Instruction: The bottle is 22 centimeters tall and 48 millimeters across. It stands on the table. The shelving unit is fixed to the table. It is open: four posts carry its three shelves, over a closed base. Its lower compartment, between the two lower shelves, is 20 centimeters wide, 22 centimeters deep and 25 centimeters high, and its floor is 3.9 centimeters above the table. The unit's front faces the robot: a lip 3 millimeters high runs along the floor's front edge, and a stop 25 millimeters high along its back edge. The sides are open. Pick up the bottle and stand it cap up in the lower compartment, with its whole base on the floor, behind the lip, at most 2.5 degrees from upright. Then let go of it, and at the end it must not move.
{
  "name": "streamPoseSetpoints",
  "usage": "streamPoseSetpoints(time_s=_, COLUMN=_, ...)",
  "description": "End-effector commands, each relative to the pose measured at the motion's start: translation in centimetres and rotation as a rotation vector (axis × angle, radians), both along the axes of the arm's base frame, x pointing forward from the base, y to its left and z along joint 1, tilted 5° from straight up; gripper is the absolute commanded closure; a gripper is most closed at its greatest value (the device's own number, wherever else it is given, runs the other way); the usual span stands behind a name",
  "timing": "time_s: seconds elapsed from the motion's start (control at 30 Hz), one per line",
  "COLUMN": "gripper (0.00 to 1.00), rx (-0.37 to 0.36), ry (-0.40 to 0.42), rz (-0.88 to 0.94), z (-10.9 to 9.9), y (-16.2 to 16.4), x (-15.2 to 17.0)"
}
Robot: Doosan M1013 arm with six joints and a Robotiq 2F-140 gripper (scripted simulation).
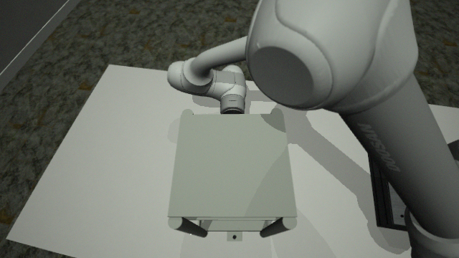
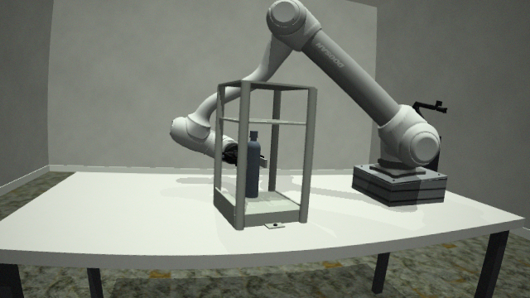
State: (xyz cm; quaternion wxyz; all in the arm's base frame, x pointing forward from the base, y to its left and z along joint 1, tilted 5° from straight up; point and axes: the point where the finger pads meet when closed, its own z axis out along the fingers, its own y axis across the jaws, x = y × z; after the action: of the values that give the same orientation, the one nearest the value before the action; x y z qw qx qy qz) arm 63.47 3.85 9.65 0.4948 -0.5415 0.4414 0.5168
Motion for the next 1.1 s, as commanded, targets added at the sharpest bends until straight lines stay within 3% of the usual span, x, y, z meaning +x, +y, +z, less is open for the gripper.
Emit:
streamPoseSetpoints(time_s=0.0, gripper=0.60, rx=0.000, ry=0.000, rz=0.000, z=0.0, y=0.0, x=0.0)
streamPoseSetpoints(time_s=1.07, gripper=0.60, rx=0.000, ry=0.000, rz=0.000, z=0.0, y=-1.1, x=0.1)
